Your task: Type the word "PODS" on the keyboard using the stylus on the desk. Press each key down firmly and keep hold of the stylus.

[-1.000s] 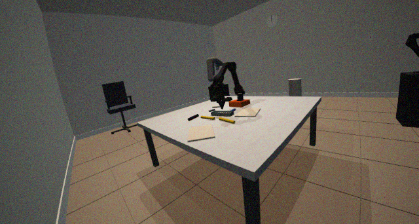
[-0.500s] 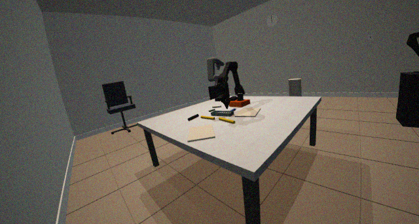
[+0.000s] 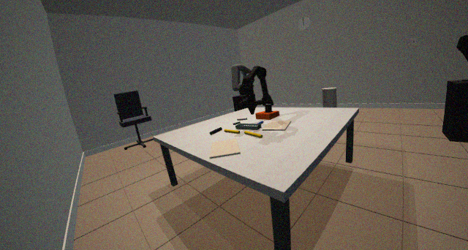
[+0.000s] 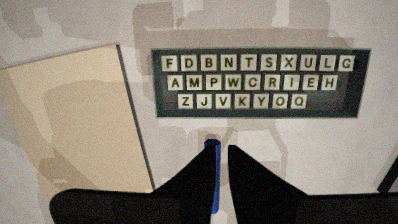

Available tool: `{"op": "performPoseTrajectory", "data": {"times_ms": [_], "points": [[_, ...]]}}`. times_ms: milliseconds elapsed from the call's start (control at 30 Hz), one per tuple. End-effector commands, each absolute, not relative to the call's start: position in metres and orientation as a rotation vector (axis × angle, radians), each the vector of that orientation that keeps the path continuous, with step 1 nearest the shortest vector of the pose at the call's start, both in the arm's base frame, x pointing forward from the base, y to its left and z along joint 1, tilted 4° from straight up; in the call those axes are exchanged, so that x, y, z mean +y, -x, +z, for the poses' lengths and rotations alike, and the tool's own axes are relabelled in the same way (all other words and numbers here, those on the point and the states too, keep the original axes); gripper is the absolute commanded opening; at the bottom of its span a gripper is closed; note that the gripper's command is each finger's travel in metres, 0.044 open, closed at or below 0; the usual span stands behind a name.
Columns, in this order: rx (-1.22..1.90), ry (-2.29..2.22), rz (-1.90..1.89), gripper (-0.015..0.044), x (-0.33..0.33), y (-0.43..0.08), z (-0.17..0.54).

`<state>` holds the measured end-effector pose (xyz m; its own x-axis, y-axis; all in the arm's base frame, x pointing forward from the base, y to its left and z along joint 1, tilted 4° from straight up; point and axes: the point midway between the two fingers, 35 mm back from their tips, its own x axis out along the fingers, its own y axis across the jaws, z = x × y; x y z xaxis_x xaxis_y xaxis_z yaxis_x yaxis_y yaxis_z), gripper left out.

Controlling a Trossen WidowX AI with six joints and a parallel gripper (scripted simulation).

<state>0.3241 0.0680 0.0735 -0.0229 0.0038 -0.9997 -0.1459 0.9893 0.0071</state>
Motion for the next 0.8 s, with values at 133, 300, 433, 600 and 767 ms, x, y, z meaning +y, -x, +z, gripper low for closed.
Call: {"op": "performPoseTrajectory", "data": {"times_ms": [133, 300, 433, 600, 767], "points": [[1.59, 0.111, 0.12, 0.0, 0.068, -0.324, 0.074], [1.59, 0.111, 0.12, 0.0, 0.068, -0.324, 0.074], [1.59, 0.111, 0.12, 0.0, 0.068, -0.324, 0.073], [1.7, 0.118, 0.117, 0.0131, 0.067, -0.307, 0.062], [2.084, 0.139, 0.093, 0.015, 0.062, -0.246, 0.038]]}}
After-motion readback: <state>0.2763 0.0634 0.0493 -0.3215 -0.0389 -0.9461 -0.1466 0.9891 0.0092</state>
